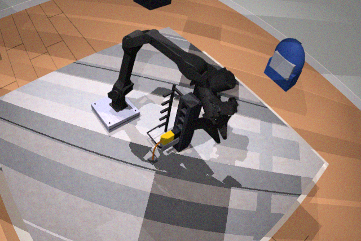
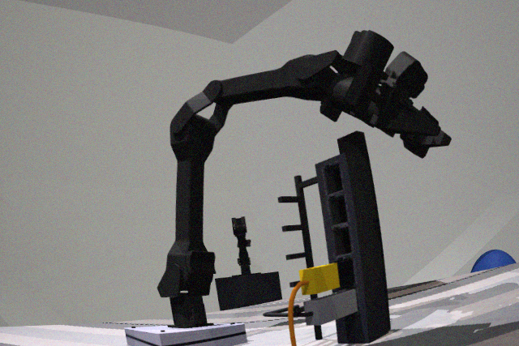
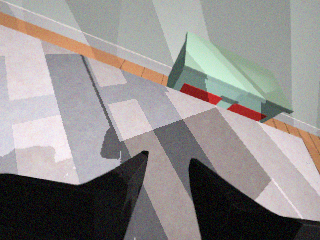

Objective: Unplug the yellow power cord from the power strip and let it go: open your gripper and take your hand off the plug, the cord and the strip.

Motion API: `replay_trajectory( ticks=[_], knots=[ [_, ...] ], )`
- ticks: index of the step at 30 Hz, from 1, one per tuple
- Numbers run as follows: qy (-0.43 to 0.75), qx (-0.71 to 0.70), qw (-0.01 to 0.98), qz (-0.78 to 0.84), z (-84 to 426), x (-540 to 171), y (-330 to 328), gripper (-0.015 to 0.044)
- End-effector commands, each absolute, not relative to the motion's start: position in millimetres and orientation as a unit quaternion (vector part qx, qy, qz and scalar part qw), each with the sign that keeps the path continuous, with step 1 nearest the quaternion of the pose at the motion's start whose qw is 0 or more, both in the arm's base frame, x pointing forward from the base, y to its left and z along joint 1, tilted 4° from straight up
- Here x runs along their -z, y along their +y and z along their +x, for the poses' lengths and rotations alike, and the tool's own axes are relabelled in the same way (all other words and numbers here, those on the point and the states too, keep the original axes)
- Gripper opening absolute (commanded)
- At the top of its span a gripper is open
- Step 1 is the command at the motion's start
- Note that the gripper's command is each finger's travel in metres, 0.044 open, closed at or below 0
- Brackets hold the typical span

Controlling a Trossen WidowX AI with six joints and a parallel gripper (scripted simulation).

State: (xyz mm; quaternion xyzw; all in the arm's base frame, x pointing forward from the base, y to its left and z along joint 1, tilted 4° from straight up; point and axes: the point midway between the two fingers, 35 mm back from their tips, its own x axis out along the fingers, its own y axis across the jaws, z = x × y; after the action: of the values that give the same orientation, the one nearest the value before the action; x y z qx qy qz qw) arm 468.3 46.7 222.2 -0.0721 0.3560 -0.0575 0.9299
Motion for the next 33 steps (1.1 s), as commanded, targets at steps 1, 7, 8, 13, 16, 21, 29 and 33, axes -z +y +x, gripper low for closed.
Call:
replay_trajectory(
  ticks=[1,7,8,13,16,21,29,33],
  knots=[
    [0.424,0.122,0.895,0.063,443,-190,15,0.016],
    [0.504,0.296,0.745,0.322,381,-143,-30,0.016],
    [0.51,0.33,0.708,0.361,369,-137,-35,0.016],
    [0.505,0.471,0.531,0.491,319,-119,-50,0.016],
    [0.492,0.522,0.456,0.526,300,-116,-53,0.016],
    [0.492,0.523,0.455,0.527,300,-116,-53,0.016],
    [0.492,0.523,0.455,0.527,302,-115,-53,0.016],
    [0.492,0.523,0.455,0.527,302,-116,-48,0.016]
  ],
)
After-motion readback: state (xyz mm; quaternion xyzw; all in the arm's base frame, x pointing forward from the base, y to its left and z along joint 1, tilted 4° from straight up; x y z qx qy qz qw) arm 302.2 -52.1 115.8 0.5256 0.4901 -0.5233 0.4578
